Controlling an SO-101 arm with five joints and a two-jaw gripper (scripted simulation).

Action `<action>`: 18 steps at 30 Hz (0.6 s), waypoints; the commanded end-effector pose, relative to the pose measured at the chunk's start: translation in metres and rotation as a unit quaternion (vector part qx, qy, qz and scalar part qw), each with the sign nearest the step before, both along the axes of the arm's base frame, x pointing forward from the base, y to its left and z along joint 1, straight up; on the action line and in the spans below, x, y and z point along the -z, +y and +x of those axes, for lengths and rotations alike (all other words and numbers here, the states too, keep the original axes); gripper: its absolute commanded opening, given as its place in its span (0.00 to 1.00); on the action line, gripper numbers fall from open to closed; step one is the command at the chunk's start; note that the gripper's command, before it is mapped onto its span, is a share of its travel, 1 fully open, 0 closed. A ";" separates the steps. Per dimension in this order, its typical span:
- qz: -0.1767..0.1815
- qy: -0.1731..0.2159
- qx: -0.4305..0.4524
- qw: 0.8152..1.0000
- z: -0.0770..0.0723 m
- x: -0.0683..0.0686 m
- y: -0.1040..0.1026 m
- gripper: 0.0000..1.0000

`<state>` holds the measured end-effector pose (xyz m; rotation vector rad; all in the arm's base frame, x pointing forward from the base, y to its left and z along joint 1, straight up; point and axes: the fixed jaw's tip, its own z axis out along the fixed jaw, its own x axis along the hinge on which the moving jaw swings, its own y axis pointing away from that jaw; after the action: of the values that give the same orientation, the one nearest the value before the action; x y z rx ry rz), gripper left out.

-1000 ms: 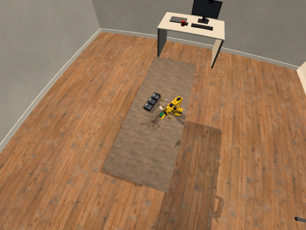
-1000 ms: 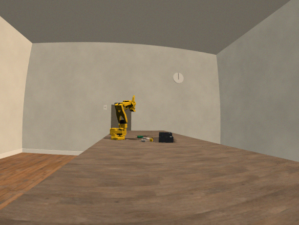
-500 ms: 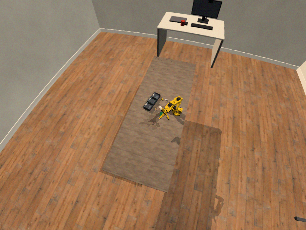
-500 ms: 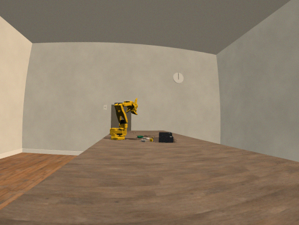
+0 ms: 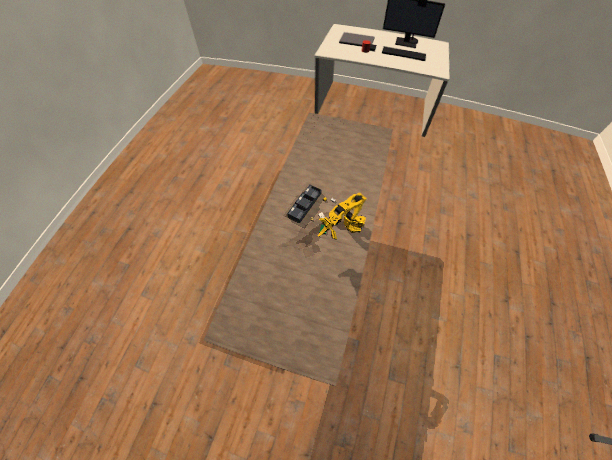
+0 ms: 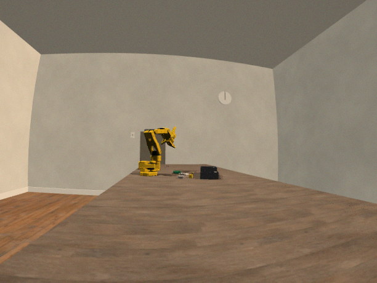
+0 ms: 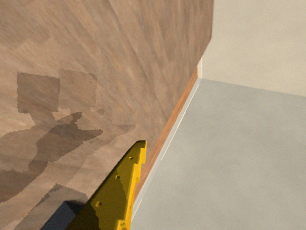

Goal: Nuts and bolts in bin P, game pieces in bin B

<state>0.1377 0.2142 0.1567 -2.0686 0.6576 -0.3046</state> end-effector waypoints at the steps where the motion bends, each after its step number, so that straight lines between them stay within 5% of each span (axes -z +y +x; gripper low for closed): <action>1: -0.003 0.004 0.005 1.000 0.001 0.001 -0.003 1.00; 18: -0.046 0.038 0.036 0.998 0.006 0.020 -0.019 1.00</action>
<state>0.1442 0.1950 0.1347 -2.1636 0.7805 -0.3032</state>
